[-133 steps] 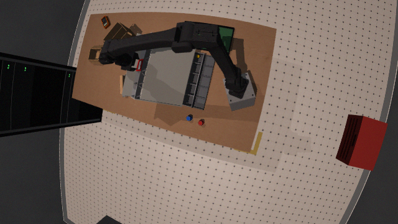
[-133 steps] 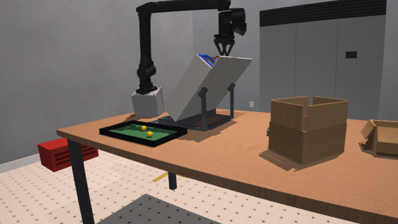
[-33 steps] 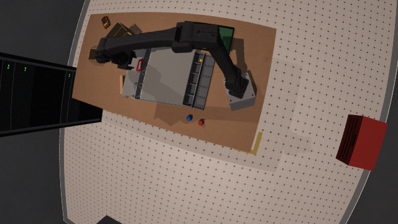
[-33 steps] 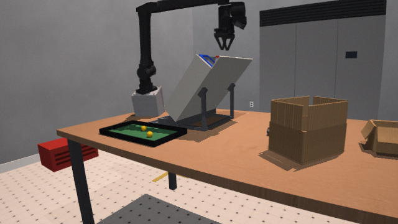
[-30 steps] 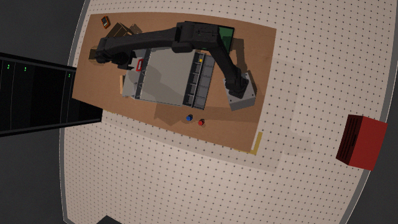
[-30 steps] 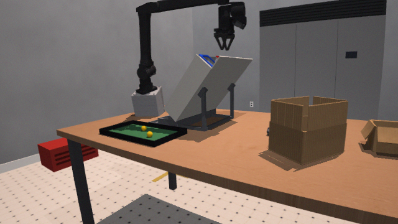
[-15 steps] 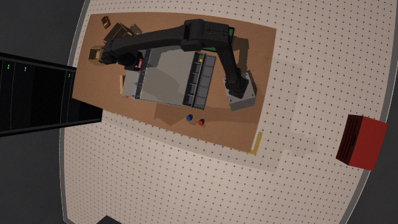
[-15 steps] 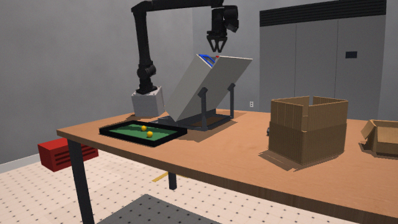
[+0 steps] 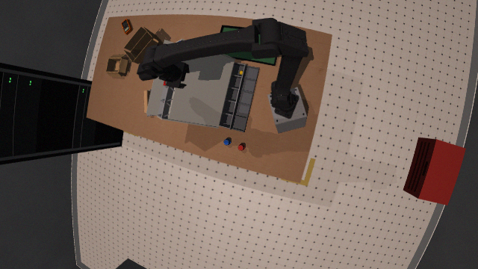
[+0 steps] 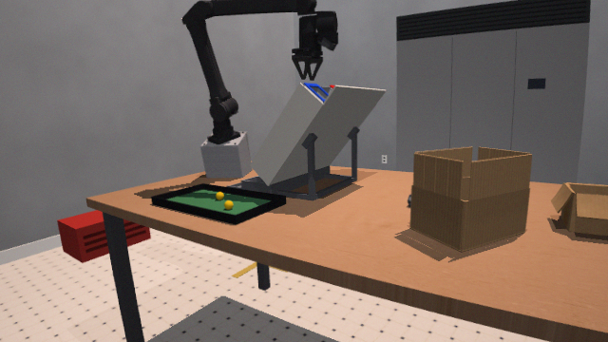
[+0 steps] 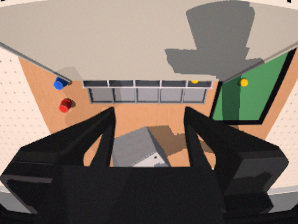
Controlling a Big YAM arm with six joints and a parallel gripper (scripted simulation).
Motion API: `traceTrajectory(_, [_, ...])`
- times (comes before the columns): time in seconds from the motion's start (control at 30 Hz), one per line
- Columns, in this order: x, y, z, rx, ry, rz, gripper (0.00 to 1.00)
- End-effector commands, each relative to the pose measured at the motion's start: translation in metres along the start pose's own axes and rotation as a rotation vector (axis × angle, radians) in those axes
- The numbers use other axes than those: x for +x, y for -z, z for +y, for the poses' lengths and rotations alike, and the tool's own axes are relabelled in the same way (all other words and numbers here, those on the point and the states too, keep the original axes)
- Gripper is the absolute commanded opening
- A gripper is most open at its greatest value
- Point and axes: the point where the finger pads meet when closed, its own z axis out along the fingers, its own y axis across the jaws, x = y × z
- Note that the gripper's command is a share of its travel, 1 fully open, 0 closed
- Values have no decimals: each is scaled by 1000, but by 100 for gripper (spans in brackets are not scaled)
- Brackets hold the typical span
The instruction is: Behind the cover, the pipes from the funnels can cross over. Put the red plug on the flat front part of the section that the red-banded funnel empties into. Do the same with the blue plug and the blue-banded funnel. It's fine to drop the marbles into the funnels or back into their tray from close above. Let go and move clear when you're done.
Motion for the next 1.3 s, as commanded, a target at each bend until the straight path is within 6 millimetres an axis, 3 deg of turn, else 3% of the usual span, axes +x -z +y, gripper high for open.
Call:
traceTrajectory(0.0, [13, 14, 5, -10, -16, -55, 56])
traceTrajectory(0.33, [36, 13, 5, -11, -15, -51, 56])
traceTrajectory(0.37, [35, 9, 6, -8, -13, -41, 56])
traceTrajectory(0.4, [27, 20, 6, -15, -20, -67, 56])
traceTrajectory(0.47, [25, 23, 5, -18, -22, -75, 56])
traceTrajectory(0.57, [37, 12, 5, -11, -16, -56, 56])
traceTrajectory(0.87, [47, 5, 6, -10, -14, -88, 56])
traceTrajectory(1.2, [89, -26, 8, -11, -18, -216, 56])
traceTrajectory(1.27, [89, -26, 8, -11, -18, -216, 56])
